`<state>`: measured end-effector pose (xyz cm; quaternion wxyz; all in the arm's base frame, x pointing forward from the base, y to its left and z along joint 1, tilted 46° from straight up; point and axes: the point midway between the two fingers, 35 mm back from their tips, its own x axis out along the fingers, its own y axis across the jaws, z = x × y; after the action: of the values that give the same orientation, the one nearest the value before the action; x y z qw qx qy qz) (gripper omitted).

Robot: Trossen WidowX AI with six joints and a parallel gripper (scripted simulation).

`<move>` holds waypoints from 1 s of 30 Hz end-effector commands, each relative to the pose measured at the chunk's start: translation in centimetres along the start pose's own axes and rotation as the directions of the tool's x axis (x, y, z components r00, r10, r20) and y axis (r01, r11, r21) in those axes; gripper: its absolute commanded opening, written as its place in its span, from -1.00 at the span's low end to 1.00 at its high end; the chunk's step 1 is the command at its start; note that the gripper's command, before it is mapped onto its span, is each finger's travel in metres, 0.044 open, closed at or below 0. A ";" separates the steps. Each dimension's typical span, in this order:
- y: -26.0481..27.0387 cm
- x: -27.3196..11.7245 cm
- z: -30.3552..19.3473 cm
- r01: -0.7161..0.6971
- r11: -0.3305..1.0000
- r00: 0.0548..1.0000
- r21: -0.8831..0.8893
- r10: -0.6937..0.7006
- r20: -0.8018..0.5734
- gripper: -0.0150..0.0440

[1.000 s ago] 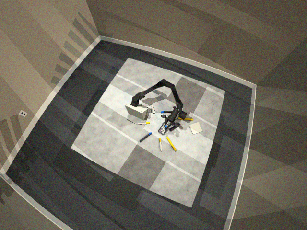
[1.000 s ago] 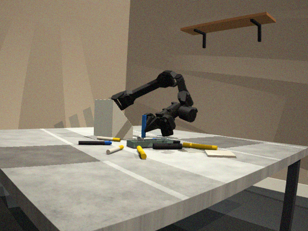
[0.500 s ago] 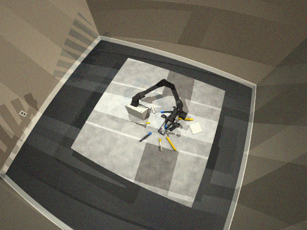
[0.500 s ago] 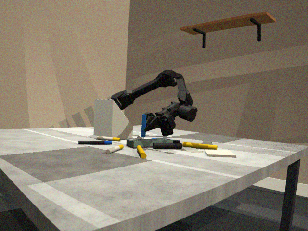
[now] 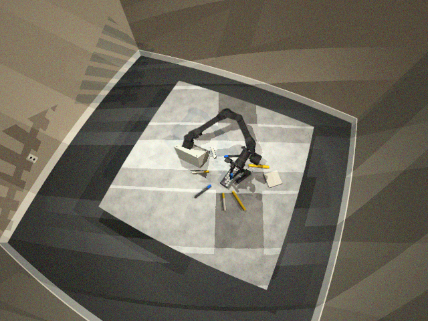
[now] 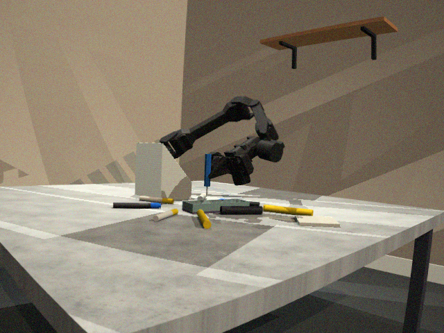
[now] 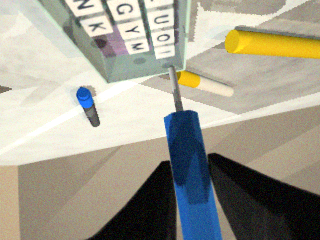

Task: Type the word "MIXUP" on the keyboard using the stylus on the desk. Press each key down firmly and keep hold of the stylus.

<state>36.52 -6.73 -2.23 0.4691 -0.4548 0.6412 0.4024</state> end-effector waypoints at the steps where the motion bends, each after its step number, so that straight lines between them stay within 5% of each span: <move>1: 0.0 0.0 0.0 0.001 1.000 1.000 0.003 -0.001 0.000 -0.34; 3: 0.0 -0.4 0.2 0.001 1.000 1.000 0.002 -0.001 0.001 -0.49; 17: 3.6 -10.2 5.3 -0.003 1.000 1.000 -0.004 0.003 0.001 -0.49; 30: 3.8 -9.2 7.1 -0.004 1.000 1.000 -0.004 0.004 0.001 -0.49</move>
<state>35.92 2.04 5.99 0.4682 -0.4561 0.6406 0.4030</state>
